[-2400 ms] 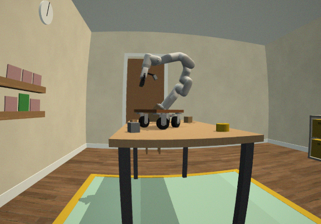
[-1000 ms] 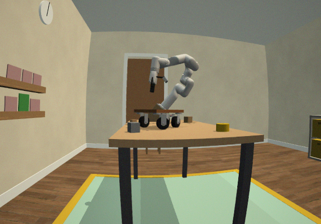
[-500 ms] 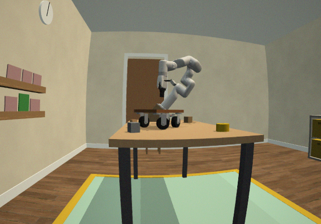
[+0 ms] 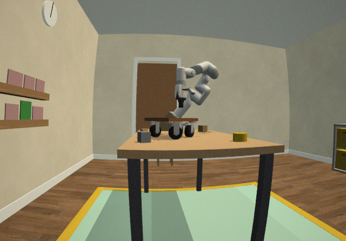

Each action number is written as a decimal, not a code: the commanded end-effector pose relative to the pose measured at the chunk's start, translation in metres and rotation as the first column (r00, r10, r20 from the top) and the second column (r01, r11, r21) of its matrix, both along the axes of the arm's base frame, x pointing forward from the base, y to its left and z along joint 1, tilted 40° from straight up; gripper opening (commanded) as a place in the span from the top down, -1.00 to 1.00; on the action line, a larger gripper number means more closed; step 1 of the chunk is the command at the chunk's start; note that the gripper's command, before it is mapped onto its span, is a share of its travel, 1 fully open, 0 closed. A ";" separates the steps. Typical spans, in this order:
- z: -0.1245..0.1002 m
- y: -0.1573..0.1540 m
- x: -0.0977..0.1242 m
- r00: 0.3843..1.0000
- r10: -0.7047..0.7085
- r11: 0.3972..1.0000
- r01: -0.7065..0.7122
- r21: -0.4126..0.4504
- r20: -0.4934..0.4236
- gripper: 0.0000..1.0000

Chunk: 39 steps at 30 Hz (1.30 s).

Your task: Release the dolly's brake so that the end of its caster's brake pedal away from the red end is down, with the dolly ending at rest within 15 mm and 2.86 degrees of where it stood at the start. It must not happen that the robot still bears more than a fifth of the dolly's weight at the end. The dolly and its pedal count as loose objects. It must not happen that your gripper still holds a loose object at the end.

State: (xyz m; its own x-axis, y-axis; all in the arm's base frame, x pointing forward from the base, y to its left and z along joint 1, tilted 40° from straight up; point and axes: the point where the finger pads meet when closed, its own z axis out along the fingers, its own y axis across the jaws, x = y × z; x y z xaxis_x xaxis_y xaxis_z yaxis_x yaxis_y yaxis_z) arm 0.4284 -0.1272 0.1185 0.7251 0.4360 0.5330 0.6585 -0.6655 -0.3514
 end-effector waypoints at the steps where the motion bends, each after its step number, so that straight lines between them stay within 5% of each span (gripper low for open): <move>1: 0.001 0.000 0.001 1.000 -0.006 1.000 0.006 -0.001 -0.002 1.00; 13: 0.000 0.001 0.002 0.988 -0.122 0.992 0.124 0.024 -0.095 1.00; 18: -0.002 0.003 0.002 0.937 -0.269 0.958 0.284 0.040 -0.224 1.00; 28: -0.009 0.008 0.005 0.693 -0.529 0.793 0.609 0.006 -0.490 1.00; 30: -0.009 0.008 0.005 0.693 -0.529 0.793 0.609 0.006 -0.490 1.00; 31: -0.009 0.008 0.005 0.599 -0.578 0.730 0.683 -0.023 -0.555 1.00; 39: -0.016 0.014 0.007 0.322 -0.648 0.540 0.834 -0.118 -0.690 1.00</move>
State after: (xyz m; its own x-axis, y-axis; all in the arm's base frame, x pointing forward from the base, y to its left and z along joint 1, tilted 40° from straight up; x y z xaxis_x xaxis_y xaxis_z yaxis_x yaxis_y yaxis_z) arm 0.4332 -0.1157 0.1053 0.9290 -0.3696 -0.0187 -0.2892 -0.6937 -0.6597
